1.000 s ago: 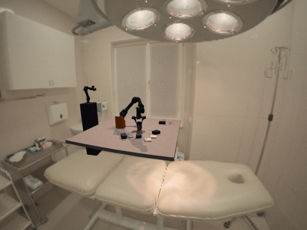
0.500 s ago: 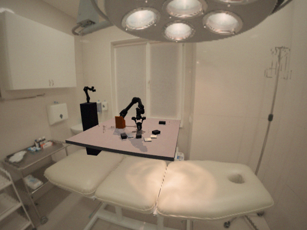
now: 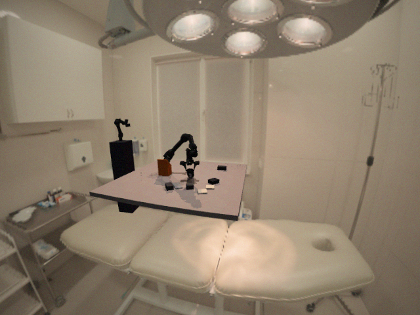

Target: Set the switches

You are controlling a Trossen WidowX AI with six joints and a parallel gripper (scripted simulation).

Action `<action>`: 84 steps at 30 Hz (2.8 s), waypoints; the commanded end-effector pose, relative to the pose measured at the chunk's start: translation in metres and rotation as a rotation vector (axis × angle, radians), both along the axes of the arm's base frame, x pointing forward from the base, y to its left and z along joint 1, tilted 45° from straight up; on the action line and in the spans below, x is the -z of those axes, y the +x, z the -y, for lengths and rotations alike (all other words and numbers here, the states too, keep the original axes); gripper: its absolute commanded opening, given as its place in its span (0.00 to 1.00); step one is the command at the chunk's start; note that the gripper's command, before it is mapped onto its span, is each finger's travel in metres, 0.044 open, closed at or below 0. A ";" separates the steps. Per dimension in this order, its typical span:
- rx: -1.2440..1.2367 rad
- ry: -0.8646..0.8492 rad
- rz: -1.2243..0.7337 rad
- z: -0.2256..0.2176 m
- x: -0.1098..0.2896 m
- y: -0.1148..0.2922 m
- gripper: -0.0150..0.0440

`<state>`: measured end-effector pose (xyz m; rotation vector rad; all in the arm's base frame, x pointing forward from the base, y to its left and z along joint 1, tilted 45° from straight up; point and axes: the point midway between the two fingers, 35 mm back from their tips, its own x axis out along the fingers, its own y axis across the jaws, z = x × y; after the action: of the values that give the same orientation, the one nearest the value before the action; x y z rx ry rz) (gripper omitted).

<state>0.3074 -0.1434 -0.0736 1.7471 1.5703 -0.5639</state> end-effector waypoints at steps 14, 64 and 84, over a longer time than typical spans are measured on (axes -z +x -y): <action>-0.011 0.011 -0.005 -0.004 0.015 0.003 0.83; -0.011 0.011 -0.005 -0.008 0.052 0.011 0.83; -0.011 0.011 -0.004 -0.014 0.066 0.014 0.83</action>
<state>0.3195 -0.1345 -0.1379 1.7399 1.5790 -0.5623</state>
